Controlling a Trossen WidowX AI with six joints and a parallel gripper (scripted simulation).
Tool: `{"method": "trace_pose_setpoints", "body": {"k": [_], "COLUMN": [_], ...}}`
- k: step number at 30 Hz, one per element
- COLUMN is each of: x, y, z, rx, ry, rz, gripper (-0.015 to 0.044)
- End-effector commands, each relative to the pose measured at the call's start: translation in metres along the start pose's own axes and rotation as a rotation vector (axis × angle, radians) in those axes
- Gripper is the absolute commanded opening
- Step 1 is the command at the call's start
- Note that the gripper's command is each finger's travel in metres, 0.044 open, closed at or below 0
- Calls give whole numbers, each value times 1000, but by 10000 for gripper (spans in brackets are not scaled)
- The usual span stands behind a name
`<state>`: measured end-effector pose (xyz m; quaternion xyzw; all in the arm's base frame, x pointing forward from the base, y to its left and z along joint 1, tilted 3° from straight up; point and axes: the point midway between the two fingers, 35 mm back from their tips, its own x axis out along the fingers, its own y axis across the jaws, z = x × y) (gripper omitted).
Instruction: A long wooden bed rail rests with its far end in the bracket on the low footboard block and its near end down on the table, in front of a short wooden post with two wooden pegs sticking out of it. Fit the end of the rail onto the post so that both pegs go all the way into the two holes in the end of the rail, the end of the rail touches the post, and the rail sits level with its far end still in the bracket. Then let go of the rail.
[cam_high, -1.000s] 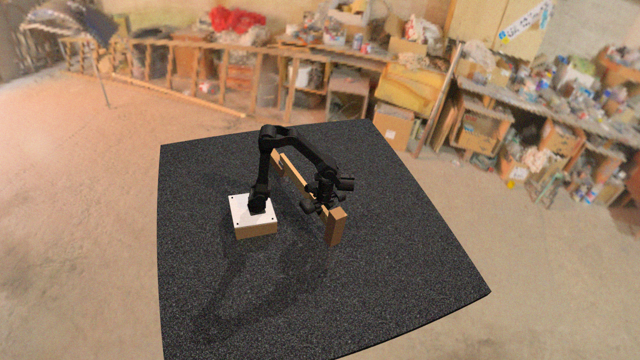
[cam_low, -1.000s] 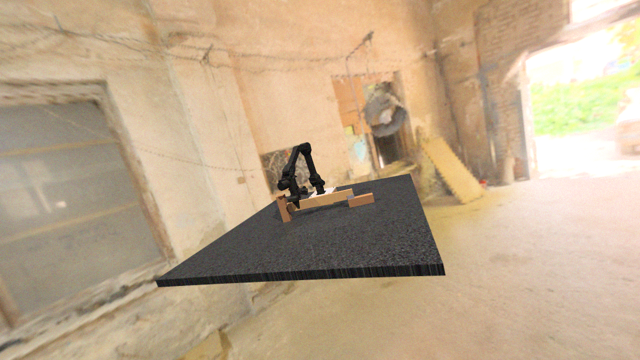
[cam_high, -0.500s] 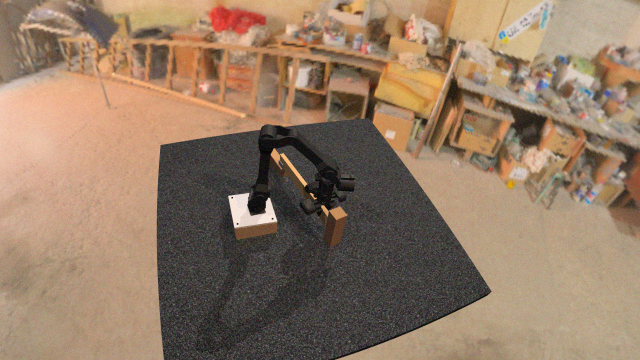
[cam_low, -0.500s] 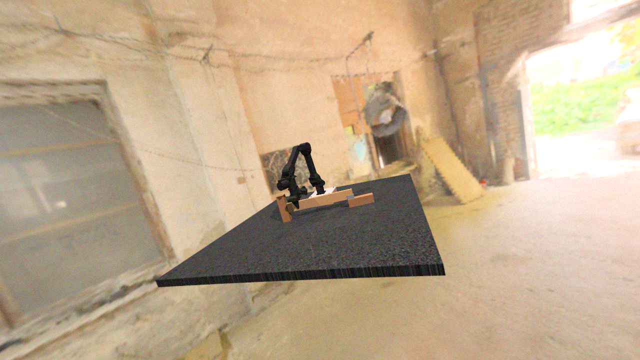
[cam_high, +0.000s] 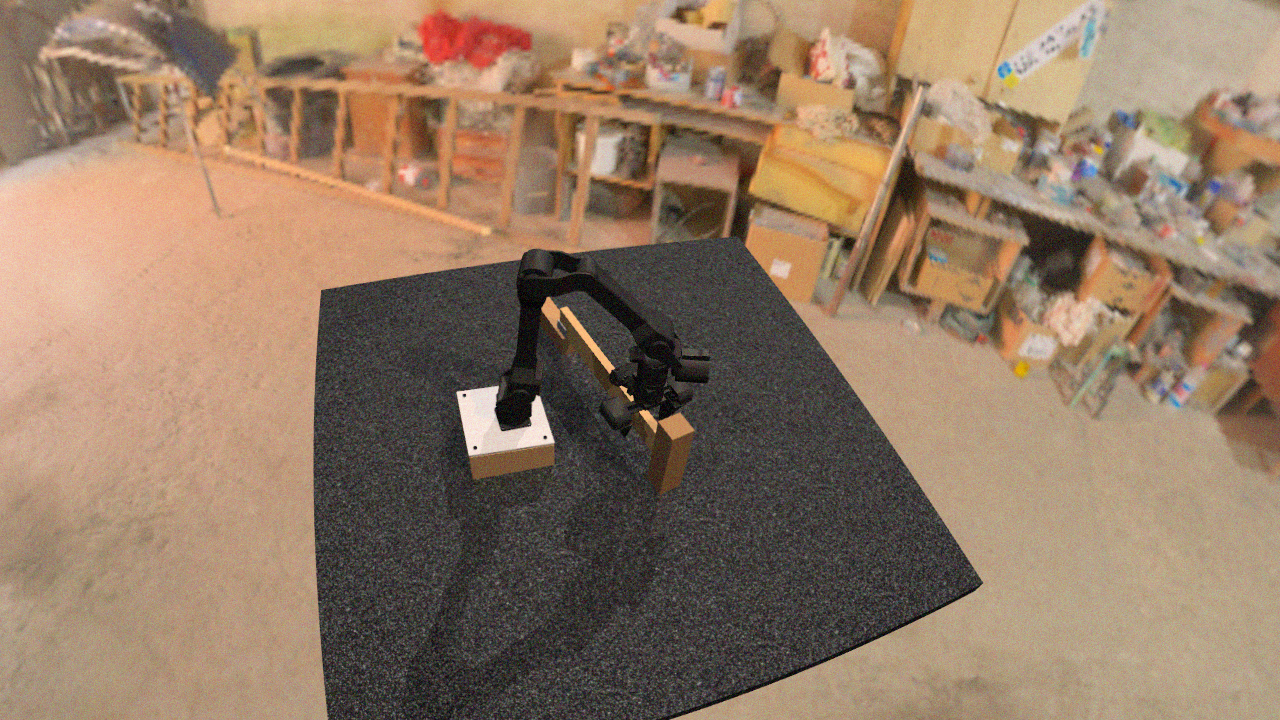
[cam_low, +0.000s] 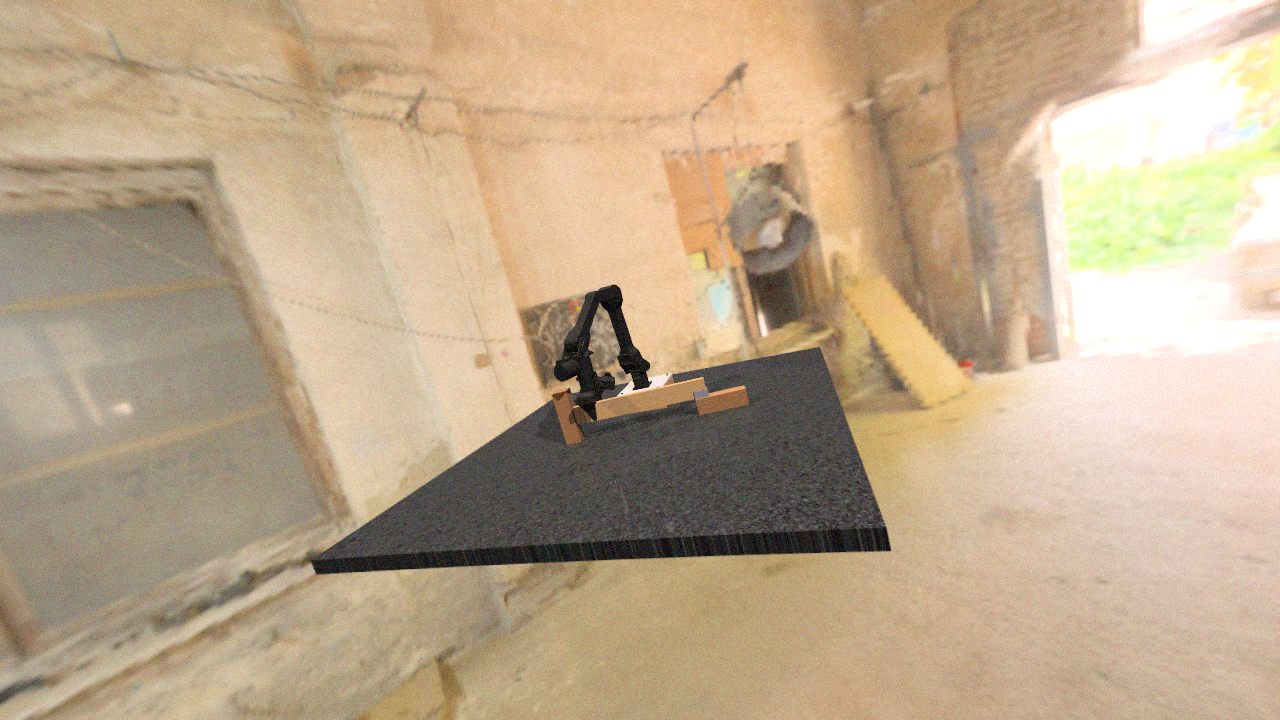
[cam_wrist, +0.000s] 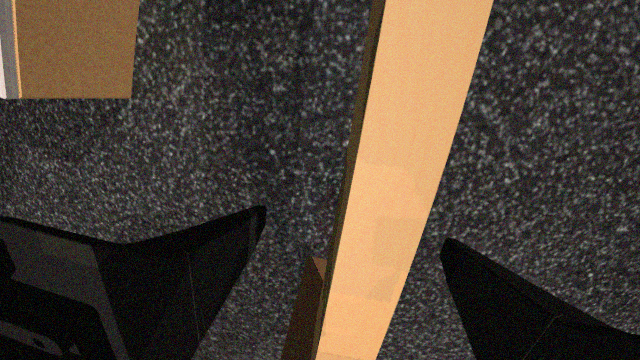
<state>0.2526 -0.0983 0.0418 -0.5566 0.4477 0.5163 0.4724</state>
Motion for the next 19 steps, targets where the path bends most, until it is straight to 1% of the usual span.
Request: {"method": "trace_pose_setpoints", "body": {"k": [1,3,5,19], "x": [-7,-23,-30,-30], "y": [-1,-1,0,0], "z": [7,24,30,30], "rx": [0,-1,-2,-2], "ry": [1,1,1,1], "rz": [-1,-4,-5,-5], "gripper": [440,440,440,440]}}
